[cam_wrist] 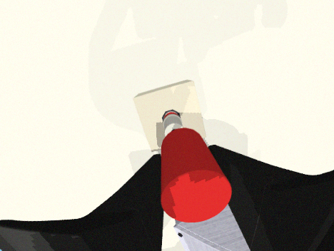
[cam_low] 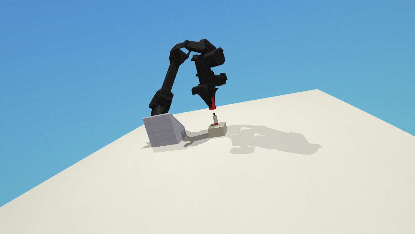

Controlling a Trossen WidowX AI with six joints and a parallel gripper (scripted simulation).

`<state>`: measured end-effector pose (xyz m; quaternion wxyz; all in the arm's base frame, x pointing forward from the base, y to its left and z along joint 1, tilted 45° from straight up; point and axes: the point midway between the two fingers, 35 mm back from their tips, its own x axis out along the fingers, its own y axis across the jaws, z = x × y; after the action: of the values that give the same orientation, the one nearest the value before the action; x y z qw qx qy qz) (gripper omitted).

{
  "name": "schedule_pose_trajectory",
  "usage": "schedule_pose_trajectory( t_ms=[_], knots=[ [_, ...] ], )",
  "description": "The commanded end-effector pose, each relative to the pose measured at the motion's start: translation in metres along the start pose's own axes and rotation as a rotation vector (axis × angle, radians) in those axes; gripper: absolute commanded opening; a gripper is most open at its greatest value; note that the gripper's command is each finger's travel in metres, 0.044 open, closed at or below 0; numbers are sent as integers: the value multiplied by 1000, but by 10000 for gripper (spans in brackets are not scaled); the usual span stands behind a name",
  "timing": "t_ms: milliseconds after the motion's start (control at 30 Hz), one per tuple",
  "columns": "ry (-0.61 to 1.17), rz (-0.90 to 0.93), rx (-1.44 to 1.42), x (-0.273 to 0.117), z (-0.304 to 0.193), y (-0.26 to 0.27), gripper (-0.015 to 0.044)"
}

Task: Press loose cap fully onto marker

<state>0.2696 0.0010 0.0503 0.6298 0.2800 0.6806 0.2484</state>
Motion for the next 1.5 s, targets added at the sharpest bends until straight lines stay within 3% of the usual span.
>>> schedule_pose_trajectory(
  t_ms=[0,1467],
  knots=[
    [-1,5,4,1,0,3,0],
    [-1,7,4,56,0,4,0]
  ],
)
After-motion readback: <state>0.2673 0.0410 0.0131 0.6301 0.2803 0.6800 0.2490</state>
